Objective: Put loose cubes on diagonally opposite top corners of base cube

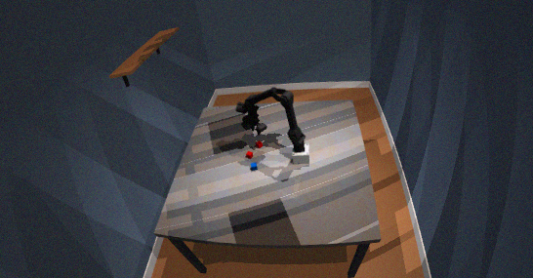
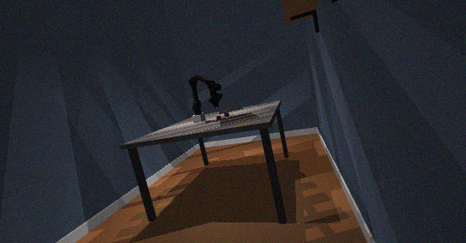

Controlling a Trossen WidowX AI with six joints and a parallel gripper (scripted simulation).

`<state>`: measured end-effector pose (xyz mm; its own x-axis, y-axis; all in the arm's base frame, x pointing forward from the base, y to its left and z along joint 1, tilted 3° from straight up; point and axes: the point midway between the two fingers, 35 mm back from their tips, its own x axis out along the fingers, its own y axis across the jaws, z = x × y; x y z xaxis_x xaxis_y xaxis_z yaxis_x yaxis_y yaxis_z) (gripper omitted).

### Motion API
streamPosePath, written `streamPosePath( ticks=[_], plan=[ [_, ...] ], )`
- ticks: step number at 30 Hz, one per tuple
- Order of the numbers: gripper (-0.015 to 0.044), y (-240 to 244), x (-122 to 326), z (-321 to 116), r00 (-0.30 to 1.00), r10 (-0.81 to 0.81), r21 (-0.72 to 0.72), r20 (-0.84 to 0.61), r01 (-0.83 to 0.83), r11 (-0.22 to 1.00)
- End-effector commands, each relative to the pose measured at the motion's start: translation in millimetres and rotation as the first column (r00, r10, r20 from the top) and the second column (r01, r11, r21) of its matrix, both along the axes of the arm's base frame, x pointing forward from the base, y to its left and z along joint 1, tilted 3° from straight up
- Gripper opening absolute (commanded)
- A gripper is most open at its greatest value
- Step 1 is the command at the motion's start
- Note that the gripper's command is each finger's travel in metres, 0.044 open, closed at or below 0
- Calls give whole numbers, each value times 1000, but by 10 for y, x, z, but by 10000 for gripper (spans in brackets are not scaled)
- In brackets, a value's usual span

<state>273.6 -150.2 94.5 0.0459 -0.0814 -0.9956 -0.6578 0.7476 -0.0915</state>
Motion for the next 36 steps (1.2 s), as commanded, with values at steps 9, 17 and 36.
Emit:
streamPosePath(
  ticks=[9,17,36],
  plan=[
    [265,-24,-24,-589,1000,0,14,-17,0,1000],
    [265,-32,-21,-716,1000,0,14,-17,0,1000],
    [265,-51,-15,-1021,1000,0,14,-18,0,1000]
  ],
)
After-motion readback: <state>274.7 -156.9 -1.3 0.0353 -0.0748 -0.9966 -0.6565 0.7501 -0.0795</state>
